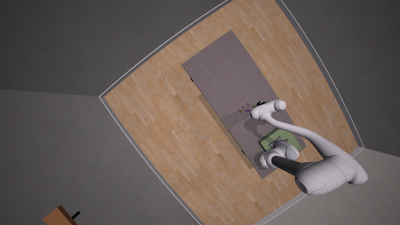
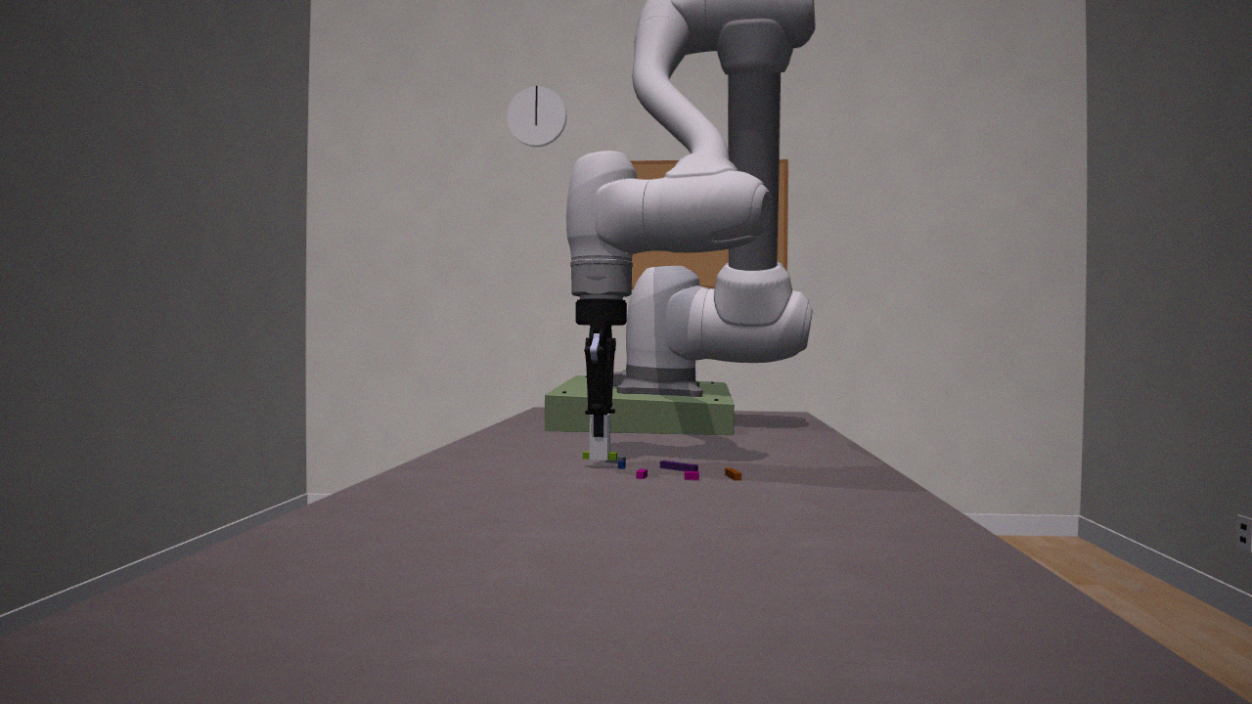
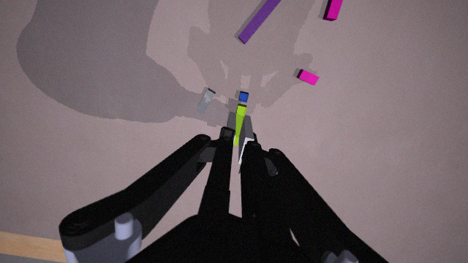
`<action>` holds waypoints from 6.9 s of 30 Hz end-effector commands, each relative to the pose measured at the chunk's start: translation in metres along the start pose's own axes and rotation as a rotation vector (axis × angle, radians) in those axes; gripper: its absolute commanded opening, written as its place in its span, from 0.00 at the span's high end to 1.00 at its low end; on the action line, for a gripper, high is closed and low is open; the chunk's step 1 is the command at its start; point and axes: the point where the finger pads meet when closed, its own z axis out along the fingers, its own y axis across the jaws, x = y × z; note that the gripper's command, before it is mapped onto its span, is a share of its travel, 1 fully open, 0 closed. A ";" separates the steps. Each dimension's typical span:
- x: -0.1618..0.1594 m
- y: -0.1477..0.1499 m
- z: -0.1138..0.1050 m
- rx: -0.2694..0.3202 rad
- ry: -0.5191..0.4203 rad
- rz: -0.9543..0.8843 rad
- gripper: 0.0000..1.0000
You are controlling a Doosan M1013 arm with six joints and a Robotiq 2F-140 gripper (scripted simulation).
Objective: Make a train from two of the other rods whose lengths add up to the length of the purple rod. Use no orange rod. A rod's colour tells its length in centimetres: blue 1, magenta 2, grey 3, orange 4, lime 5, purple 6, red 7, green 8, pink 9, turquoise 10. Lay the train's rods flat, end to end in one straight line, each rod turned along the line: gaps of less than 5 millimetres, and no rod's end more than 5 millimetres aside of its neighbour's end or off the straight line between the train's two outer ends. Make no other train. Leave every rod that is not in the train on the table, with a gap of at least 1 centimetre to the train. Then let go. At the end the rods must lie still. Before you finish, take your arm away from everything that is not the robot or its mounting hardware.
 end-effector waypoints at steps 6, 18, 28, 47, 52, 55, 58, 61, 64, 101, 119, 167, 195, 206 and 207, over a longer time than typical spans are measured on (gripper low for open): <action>0.000 0.000 0.000 0.000 0.000 0.000 0.97; 0.000 0.000 0.000 0.000 0.000 0.000 0.97; 0.000 0.000 0.002 0.000 0.000 0.000 0.97; 0.000 0.000 0.012 0.000 0.000 0.000 0.97; 0.000 0.000 0.012 0.000 0.000 0.000 0.97; 0.000 0.000 0.012 0.000 0.000 0.000 0.97; 0.000 0.000 0.012 0.000 0.000 0.000 0.97; 0.000 0.000 0.012 0.000 0.000 0.000 0.97; 0.000 0.000 0.012 0.000 0.000 0.000 0.97; 0.000 0.000 0.012 0.000 0.000 0.000 0.85; 0.000 0.000 -0.010 0.000 0.000 0.000 0.85; 0.000 0.000 -0.081 0.000 0.000 0.000 0.00; 0.000 0.000 -0.154 0.000 0.000 0.000 0.00; 0.000 0.000 -0.154 0.000 0.000 0.000 0.00; 0.000 0.000 -0.154 0.000 0.000 0.000 0.00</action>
